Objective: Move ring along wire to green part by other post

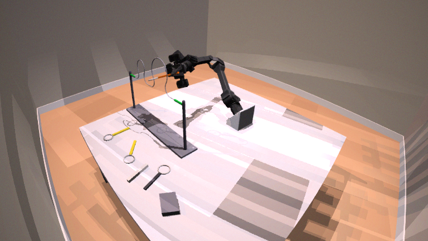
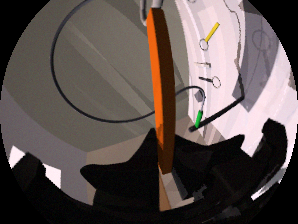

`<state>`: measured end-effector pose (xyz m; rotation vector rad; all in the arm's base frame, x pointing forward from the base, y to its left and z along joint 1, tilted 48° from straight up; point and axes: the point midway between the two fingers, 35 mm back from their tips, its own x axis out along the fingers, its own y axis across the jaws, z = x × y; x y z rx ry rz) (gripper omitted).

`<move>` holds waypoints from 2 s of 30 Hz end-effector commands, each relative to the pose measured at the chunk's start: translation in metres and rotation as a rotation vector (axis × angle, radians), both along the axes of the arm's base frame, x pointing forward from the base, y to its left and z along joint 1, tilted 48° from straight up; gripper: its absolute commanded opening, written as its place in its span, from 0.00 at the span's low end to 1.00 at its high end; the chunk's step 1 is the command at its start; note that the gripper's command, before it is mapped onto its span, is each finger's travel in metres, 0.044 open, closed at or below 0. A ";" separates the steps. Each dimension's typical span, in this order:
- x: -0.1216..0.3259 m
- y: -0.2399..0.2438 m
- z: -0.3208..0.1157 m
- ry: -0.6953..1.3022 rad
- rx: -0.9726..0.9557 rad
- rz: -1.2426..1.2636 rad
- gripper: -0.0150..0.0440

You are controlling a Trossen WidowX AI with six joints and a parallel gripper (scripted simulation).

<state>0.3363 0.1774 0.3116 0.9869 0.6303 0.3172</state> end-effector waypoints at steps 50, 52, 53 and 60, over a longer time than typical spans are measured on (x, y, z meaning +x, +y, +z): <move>0.001 0.000 0.011 -0.077 -0.382 0.015 0.00; 0.001 -0.001 0.011 -0.082 -0.408 0.016 0.00; 0.001 -0.001 0.010 -0.085 -0.421 0.016 0.00; 0.002 -0.004 0.008 -0.102 -0.512 0.018 0.00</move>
